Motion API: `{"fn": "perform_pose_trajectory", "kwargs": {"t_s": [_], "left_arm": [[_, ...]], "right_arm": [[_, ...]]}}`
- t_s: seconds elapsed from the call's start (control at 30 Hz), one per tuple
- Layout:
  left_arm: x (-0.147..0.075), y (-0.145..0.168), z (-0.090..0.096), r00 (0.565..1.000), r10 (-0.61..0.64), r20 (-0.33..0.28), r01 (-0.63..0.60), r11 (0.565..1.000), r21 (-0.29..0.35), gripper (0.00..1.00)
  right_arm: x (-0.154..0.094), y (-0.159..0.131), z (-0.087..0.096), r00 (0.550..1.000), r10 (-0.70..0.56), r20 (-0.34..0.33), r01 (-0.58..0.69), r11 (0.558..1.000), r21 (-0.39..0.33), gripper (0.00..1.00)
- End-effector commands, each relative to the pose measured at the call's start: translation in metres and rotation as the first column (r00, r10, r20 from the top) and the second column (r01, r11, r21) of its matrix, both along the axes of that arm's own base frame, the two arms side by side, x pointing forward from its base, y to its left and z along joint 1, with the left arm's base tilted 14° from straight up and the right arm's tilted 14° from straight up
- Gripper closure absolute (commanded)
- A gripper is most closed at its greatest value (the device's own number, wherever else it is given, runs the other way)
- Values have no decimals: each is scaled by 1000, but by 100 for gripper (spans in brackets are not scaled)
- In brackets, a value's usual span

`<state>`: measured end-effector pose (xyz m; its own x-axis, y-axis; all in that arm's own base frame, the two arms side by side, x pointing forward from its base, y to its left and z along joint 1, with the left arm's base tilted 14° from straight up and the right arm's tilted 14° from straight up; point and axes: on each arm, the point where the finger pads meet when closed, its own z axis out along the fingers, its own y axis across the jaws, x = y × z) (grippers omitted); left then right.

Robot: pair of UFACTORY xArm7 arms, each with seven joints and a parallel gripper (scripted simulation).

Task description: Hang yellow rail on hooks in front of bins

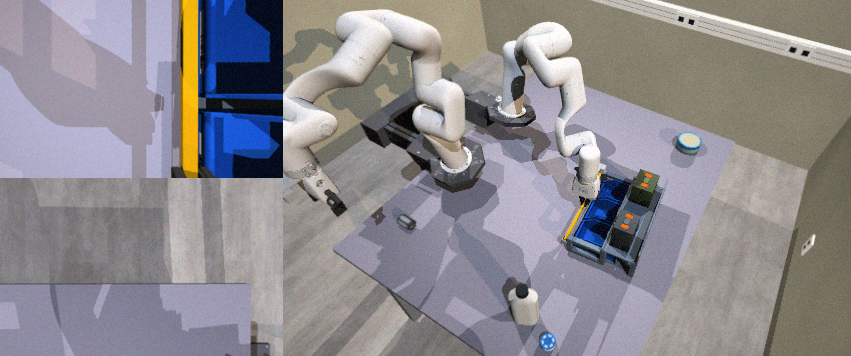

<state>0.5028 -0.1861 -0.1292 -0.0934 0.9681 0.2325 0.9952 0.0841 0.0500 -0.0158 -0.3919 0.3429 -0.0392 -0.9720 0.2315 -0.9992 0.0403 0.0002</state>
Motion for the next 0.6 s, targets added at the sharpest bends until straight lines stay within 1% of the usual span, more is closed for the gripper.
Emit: {"fn": "perform_pose_trajectory", "kwargs": {"t_s": [0.0,0.57], "left_arm": [[2,-2,2,1000,-1,5,1,1000,-3,100],[2,-1,0,1000,-1,5,1,1000,-3,100]], "right_arm": [[0,-1,2,1000,0,0,0,1000,-4,0],[0,-1,2,1000,0,0,0,1000,-4,0]]}}
